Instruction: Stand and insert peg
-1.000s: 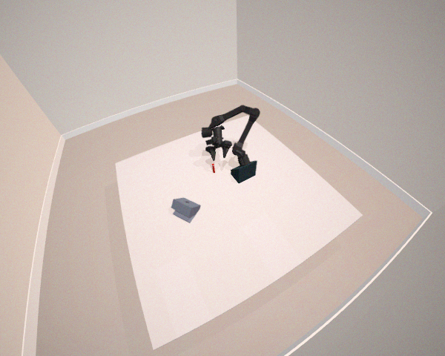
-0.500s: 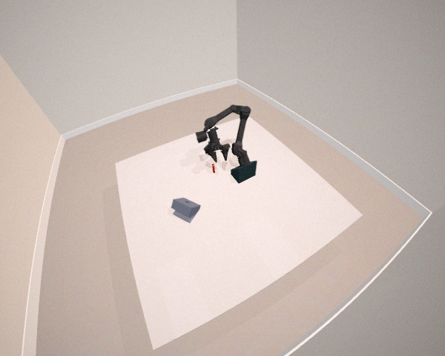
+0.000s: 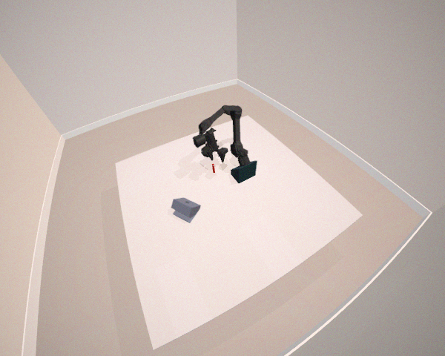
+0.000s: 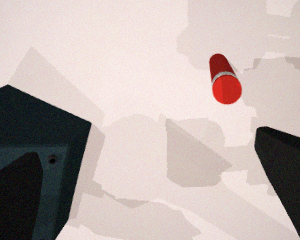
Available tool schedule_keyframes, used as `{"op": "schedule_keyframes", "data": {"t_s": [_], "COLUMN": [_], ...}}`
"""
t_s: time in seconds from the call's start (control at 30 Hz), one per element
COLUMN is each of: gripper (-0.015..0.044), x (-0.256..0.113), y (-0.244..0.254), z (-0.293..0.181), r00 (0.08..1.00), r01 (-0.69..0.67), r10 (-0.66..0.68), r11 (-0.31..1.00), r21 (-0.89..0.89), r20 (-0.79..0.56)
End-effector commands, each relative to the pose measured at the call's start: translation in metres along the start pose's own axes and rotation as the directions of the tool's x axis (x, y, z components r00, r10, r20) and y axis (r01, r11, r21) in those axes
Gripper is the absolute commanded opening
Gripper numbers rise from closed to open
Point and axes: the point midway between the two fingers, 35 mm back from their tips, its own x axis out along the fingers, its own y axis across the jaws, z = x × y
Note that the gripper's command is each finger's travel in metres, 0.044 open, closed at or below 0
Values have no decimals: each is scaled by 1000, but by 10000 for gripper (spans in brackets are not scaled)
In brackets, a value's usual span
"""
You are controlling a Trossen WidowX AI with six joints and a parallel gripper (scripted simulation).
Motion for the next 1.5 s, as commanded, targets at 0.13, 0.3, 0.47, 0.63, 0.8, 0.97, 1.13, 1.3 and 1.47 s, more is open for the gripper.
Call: {"op": "schedule_keyframes", "data": {"t_s": [0.13,0.3,0.47,0.63,0.8,0.97,1.13,1.3,1.47], "gripper": [440,440,440,440,440,440,440,440,440], "x": [-11,-14,-14,-14,-13,-12,-12,-11,-10], "y": [-15,-17,-17,-17,-18,-18,-18,-18,-19], "z": [15,19,19,19,19,19,18,18,18], "r00": [968,955,955,955,955,955,955,955,955], "r01": [242,288,288,292,295,294,288,277,262], "r10": [-242,-289,-289,-289,-289,-289,-289,-289,-289], "r11": [970,957,957,955,940,908,862,801,727], "r21": [-15,-19,-19,45,173,298,417,530,635], "r20": [-61,-63,-63,-63,-63,-63,-63,-63,-63]}}
